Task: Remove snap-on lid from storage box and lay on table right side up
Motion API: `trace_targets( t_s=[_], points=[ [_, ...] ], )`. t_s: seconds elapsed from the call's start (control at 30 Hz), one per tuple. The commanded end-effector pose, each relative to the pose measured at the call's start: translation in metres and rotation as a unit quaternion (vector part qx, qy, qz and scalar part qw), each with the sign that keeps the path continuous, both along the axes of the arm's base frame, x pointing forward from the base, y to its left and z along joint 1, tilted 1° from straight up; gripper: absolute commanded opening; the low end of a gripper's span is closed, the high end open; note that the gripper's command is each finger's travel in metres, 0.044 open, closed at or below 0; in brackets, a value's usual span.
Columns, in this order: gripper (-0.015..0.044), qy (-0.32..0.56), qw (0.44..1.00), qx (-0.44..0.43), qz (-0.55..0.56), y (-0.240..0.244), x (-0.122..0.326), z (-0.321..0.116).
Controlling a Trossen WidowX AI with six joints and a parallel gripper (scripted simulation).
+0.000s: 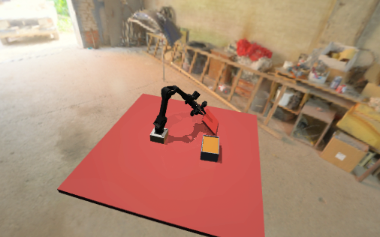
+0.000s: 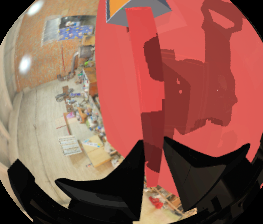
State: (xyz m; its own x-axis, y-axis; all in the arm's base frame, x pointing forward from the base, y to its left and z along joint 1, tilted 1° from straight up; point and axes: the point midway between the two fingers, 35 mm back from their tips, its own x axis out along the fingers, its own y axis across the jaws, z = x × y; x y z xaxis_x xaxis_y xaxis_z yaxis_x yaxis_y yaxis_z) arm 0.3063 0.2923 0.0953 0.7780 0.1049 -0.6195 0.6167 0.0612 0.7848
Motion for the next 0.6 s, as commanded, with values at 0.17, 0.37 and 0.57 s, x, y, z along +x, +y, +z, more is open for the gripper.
trace_targets(
  t_s=[0.17, 0.37, 0.57],
  points=[
    [0.0, -0.001, 1.0, -0.003, 0.0, 0.0, 0.0, -0.008],
    [0.0, 0.0, 1.0, -0.003, 0.0, 0.0, 0.0, -0.013],
    [0.0, 0.0, 1.0, -0.003, 0.0, 0.0, 0.0, -0.018]
  ],
)
